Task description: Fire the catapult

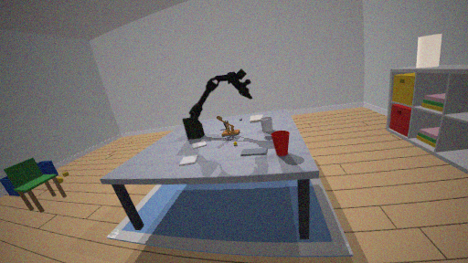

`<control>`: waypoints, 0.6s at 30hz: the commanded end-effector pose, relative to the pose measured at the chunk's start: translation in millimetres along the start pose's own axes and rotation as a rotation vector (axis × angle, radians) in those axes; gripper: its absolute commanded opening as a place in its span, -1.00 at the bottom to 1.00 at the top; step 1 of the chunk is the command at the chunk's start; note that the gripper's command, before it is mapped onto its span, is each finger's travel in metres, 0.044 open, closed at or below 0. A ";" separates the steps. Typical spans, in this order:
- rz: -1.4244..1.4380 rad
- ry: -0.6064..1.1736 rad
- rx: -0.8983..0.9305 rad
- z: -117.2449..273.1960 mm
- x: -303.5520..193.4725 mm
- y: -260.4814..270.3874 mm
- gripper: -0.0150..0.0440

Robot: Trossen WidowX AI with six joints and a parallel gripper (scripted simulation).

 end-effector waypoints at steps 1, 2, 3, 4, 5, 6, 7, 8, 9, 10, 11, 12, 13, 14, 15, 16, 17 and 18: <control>-0.003 -0.002 0.008 -0.8 2.9 2.4 1.00; -0.003 -0.002 0.008 -0.8 2.9 2.4 1.00; -0.003 -0.002 0.008 -0.8 2.9 2.4 1.00; -0.003 -0.002 0.008 -0.8 2.9 2.4 1.00; -0.003 -0.002 0.008 -0.8 2.9 2.4 1.00; -0.003 -0.002 0.008 -0.8 2.9 2.4 1.00; -0.003 -0.002 0.008 -0.8 2.9 2.4 1.00; -0.003 -0.002 0.008 -0.8 2.9 2.4 1.00; -0.003 -0.002 0.008 -0.8 2.9 2.4 1.00; -0.003 -0.002 0.008 -0.8 2.9 2.4 1.00; 0.003 -0.002 0.003 -0.9 2.5 1.7 1.00; 0.003 -0.002 0.003 -0.9 2.5 1.7 1.00; 0.003 -0.002 0.003 -0.9 2.5 1.7 1.00; 0.003 -0.002 0.003 -0.9 2.5 1.7 1.00; 0.003 -0.002 0.003 -0.9 2.5 1.7 1.00; 0.003 -0.002 0.003 -0.9 2.5 1.7 1.00; 0.003 -0.002 0.003 -0.9 2.5 1.7 1.00; 0.003 -0.002 0.003 -0.9 2.5 1.7 1.00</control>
Point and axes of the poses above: the point midway between the two fingers, 35 mm back from their tips, its own z axis back along the fingers, its own y axis across the jaws, x = y × z, the point moved 1 cm from there along z, back along the fingers, and after that the axes turned 5 degrees about -z, right-handed, at the moved point
